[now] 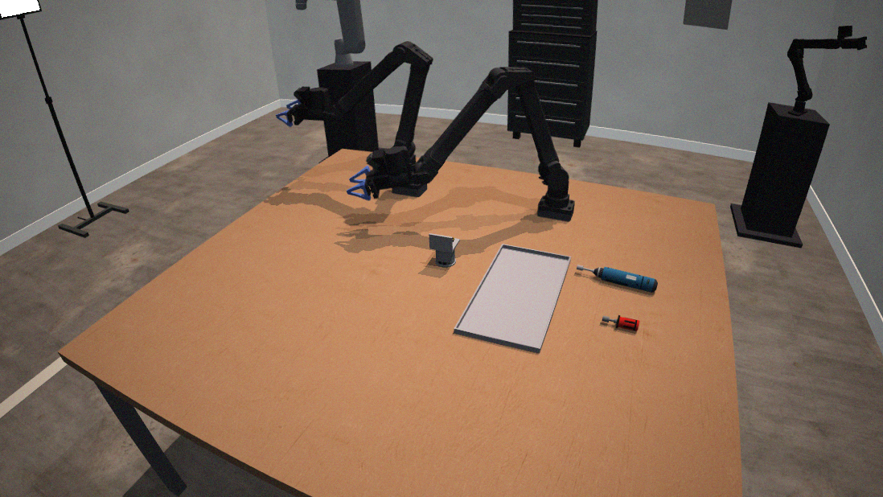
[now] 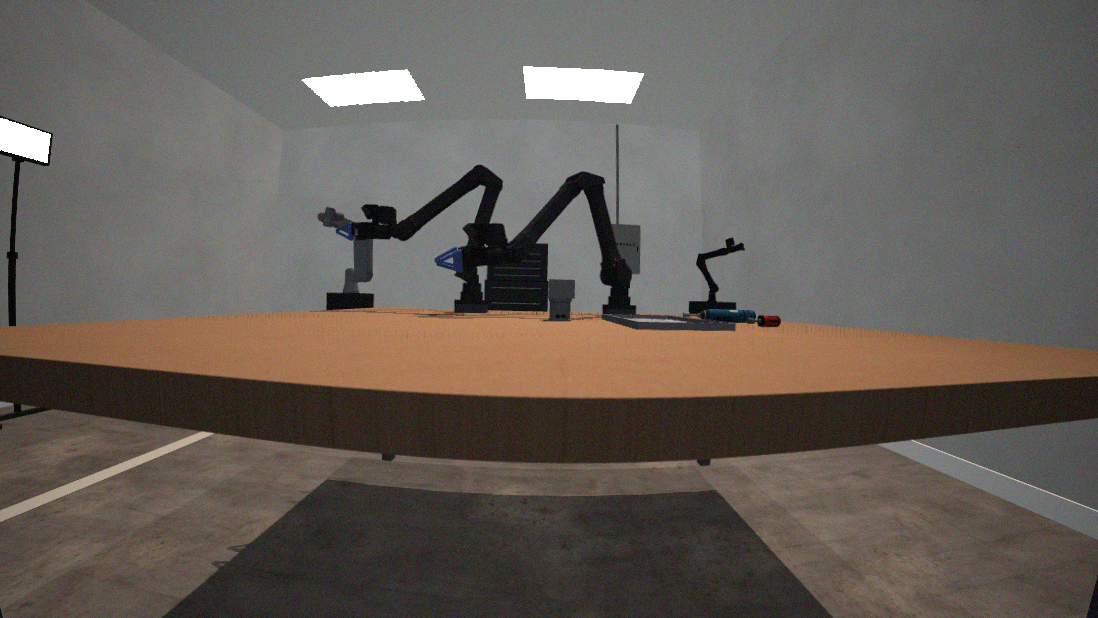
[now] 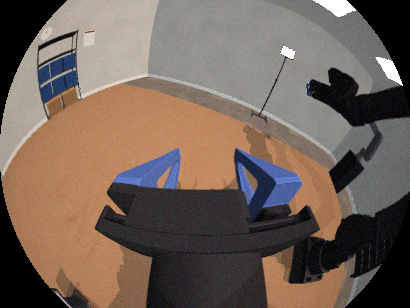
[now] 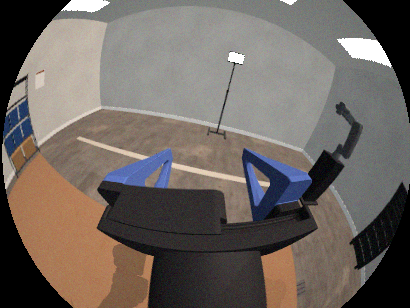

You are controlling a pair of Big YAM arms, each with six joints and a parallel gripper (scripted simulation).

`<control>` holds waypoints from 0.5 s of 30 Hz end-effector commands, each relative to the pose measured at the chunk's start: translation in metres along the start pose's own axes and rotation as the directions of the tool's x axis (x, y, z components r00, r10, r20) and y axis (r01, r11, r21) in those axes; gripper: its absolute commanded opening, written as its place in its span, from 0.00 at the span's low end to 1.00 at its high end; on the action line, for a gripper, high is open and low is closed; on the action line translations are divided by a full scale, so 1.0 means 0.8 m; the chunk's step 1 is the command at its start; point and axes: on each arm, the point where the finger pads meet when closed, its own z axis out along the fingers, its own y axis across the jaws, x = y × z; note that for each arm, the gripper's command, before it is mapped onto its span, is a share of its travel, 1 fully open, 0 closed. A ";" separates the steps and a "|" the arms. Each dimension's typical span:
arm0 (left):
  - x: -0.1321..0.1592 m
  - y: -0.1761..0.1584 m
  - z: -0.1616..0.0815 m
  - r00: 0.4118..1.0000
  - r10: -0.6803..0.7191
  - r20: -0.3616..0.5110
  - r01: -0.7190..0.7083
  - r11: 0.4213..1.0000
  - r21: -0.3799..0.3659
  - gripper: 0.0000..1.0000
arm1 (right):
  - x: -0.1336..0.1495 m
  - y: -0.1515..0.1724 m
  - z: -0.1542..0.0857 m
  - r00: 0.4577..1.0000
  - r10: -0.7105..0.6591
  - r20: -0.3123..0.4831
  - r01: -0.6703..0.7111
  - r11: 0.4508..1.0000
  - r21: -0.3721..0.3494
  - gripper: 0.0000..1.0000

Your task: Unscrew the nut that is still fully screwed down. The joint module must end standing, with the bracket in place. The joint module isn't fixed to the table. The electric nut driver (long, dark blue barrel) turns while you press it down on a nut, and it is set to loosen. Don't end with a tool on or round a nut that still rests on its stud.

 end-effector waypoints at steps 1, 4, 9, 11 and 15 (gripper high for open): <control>-0.026 0.028 0.017 0.998 0.032 0.051 -0.031 0.999 -0.025 0.65 | 0.004 0.000 0.005 1.000 -0.015 0.000 0.015 1.000 0.000 0.86; 0.013 -0.035 0.004 0.997 0.058 0.043 -0.060 0.997 0.054 0.65 | 0.004 0.000 0.005 1.000 -0.015 0.000 0.015 1.000 0.000 0.86; 0.017 -0.126 0.007 0.987 0.109 0.115 -0.127 0.977 0.168 0.65 | 0.004 0.000 0.005 1.000 -0.015 0.000 0.015 1.000 0.000 0.86; -0.012 -0.170 0.021 0.973 0.126 0.193 -0.167 0.962 0.216 0.65 | 0.004 0.000 0.005 1.000 -0.015 0.000 0.015 1.000 0.000 0.86; -0.010 -0.207 0.021 0.965 0.139 0.223 -0.196 0.947 0.255 0.65 | 0.004 0.000 0.005 1.000 -0.015 0.000 0.015 1.000 0.000 0.86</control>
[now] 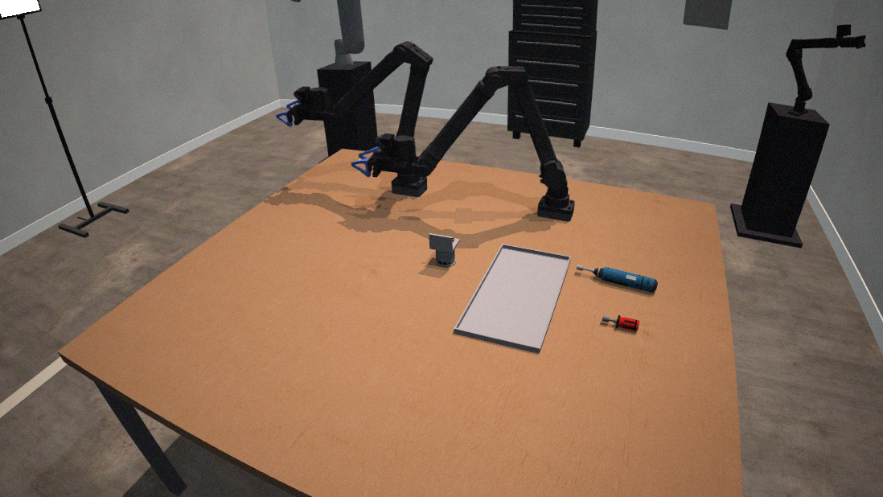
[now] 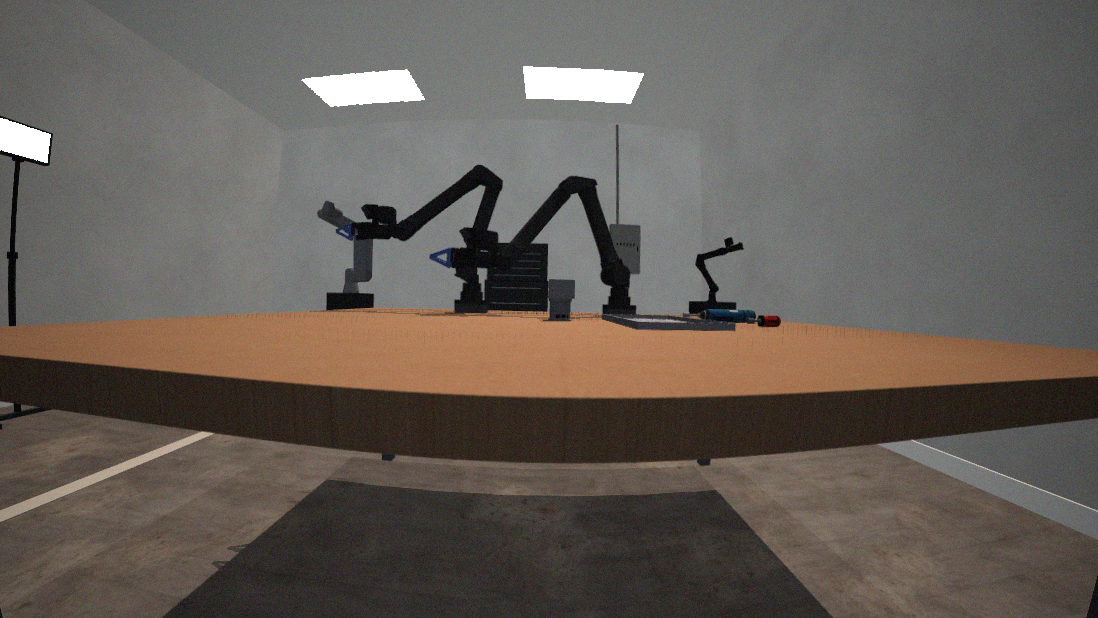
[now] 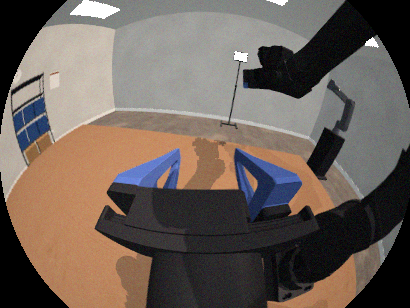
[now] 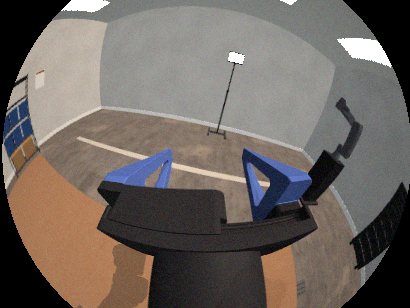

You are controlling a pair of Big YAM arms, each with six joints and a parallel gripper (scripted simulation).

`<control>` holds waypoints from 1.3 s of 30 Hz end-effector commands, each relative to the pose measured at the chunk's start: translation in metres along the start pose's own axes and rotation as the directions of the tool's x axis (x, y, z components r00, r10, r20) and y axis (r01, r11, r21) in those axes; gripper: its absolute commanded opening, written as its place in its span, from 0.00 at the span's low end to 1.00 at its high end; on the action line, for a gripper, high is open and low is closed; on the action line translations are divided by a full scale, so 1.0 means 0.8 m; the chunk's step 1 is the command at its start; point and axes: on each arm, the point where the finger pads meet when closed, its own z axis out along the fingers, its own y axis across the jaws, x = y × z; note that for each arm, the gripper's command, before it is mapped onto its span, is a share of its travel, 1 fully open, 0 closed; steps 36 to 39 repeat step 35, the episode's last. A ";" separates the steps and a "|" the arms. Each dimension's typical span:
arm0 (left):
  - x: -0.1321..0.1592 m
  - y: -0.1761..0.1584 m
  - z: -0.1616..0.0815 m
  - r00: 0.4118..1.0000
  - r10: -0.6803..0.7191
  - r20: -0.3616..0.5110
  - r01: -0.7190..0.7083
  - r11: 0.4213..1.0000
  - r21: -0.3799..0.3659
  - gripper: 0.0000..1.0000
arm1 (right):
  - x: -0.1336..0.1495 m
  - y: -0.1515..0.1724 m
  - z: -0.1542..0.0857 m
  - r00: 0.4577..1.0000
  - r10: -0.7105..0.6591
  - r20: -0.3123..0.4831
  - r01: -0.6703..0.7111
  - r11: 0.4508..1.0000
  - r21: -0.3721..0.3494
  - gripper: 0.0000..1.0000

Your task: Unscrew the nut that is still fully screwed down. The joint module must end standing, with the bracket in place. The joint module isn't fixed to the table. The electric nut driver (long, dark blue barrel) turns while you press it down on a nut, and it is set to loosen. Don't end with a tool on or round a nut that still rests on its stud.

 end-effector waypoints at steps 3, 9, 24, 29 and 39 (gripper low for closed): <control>-0.012 -0.006 0.025 0.998 0.045 0.044 -0.046 0.999 0.014 0.65 | 0.004 0.000 0.005 1.000 -0.015 0.000 0.015 1.000 0.000 0.86; -0.011 0.013 0.022 0.998 0.045 0.035 -0.044 0.999 -0.009 0.65 | 0.004 0.000 0.005 1.000 -0.015 0.000 0.015 1.000 0.000 0.86; -0.010 -0.001 0.024 0.999 0.042 0.034 -0.043 0.999 0.009 0.65 | 0.004 0.000 0.005 1.000 -0.015 0.000 0.015 1.000 0.000 0.86; -0.010 -0.001 0.024 0.999 0.042 0.034 -0.043 0.999 0.009 0.65 | 0.004 0.000 0.005 1.000 -0.015 0.000 0.015 1.000 0.000 0.86; -0.010 -0.001 0.024 0.999 0.042 0.034 -0.043 0.999 0.009 0.65 | 0.004 0.000 0.005 1.000 -0.015 0.000 0.015 1.000 0.000 0.86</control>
